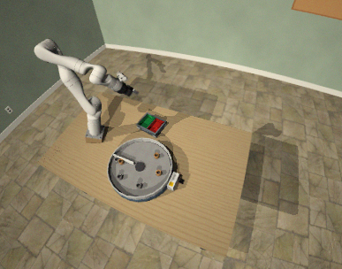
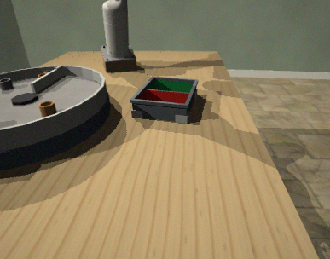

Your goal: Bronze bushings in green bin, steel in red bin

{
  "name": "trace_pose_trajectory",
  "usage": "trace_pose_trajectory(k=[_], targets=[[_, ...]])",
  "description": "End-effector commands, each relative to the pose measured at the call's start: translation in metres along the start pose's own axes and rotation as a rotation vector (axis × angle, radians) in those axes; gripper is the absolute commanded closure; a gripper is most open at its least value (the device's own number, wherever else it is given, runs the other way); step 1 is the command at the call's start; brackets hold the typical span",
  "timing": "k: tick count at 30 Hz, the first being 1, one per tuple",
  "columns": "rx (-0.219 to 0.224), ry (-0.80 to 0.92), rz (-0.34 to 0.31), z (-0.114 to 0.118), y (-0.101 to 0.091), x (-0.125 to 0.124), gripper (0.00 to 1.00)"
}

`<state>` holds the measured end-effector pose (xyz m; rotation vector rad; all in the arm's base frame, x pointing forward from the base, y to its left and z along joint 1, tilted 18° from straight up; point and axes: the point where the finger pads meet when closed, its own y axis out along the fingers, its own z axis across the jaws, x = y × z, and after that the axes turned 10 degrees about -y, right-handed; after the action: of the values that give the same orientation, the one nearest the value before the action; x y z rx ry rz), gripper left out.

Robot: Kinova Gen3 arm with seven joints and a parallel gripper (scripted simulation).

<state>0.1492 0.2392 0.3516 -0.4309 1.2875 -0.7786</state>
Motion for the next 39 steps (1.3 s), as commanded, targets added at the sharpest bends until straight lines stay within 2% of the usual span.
trace_pose_trajectory(k=[1, 39], targets=[[0.001, 0.0, 0.001, 0.0003, -0.0002, -0.0004, 0.0], [0.001, 0.0, 0.001, 0.0003, -0.0002, -0.0004, 0.0]])
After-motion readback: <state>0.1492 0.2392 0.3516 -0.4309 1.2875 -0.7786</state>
